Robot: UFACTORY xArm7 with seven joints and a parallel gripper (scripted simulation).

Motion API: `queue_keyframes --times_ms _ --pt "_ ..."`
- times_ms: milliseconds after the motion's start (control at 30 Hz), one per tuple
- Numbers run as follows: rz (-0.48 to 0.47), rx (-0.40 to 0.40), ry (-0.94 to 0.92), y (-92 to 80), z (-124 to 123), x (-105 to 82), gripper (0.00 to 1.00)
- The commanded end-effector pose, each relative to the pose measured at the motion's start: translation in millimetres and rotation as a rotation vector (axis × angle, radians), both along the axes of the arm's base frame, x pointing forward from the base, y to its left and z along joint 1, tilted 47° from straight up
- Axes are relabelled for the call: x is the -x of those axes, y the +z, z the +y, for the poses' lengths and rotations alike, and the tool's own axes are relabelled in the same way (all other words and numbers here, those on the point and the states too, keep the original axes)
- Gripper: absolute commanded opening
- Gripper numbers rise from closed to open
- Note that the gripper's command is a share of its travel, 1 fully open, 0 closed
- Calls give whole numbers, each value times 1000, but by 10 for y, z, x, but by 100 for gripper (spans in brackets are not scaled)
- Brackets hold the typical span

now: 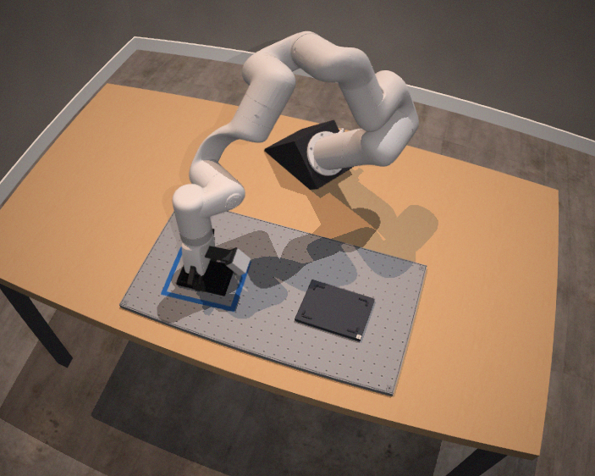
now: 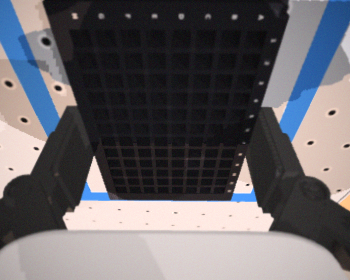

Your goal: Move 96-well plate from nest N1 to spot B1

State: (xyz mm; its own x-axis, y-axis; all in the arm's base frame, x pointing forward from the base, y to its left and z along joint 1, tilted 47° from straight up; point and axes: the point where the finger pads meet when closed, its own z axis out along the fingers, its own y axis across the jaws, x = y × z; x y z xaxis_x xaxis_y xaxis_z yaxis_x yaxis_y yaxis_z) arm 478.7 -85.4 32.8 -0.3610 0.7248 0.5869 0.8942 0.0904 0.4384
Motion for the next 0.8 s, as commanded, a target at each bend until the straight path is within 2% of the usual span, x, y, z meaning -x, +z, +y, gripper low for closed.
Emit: queue_keyframes --times_ms 0,767 --pt "-2 2 -3 3 -15 -10 0" --pt "-2 2 -3 -21 9 -19 0"
